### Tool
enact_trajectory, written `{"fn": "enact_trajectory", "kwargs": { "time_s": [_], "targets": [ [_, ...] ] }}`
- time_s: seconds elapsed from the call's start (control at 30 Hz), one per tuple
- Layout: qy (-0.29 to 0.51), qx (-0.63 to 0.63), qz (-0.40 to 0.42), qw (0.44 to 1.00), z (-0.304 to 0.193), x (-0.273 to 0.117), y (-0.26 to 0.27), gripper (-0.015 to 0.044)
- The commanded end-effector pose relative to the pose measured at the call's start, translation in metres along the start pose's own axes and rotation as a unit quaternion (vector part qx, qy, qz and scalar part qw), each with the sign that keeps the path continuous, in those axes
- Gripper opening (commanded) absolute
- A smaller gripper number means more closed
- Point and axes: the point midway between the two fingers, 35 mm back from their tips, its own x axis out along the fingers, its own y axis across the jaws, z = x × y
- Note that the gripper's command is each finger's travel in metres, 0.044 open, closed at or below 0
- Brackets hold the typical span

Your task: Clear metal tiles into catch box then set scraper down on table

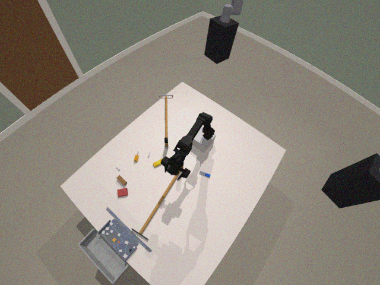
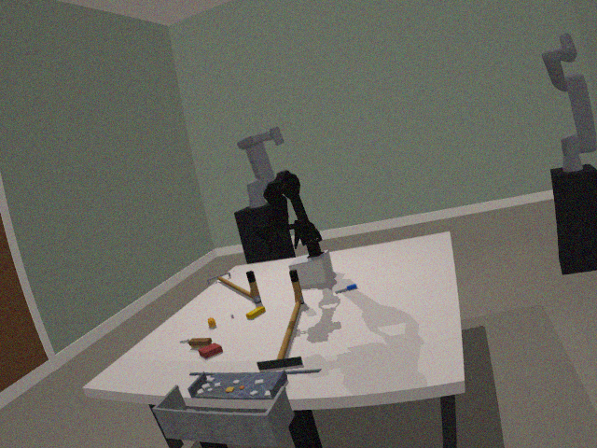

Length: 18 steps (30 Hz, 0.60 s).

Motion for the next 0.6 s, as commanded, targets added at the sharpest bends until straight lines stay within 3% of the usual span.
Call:
{"fn": "enact_trajectory", "kwargs": {
  "time_s": [0.0, 0.57],
  "targets": [
    [0.013, -0.004, 0.006, 1.000, 0.003, 0.013, 0.001, 0.0440],
    [0.070, -0.011, 0.019, 0.997, -0.001, 0.066, 0.006, 0.0440]
  ]
}}
